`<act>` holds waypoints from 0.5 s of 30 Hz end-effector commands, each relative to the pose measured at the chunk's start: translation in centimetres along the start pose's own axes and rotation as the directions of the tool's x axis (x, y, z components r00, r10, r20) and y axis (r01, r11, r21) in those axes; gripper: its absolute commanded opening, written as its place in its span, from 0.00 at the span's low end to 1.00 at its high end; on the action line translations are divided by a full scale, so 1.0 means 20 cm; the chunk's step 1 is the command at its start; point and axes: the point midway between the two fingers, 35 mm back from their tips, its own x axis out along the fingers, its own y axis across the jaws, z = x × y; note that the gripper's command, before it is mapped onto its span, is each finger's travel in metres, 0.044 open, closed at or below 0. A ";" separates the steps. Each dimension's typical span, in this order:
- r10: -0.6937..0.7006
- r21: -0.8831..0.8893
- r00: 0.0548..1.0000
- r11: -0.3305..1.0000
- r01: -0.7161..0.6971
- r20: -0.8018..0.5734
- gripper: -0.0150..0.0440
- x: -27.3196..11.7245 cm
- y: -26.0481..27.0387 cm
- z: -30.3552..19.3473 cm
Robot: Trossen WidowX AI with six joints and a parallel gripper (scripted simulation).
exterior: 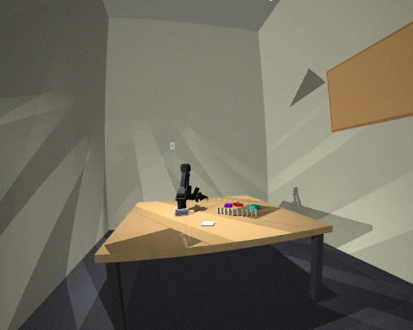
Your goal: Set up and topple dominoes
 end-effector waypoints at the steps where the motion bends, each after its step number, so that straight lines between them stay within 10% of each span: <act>1: 0.002 0.007 1.000 1.000 -0.002 -0.005 0.29 0.00 0.01 -0.06; 15: -0.006 0.015 1.000 1.000 0.006 -0.017 0.29 0.01 -0.02 -0.24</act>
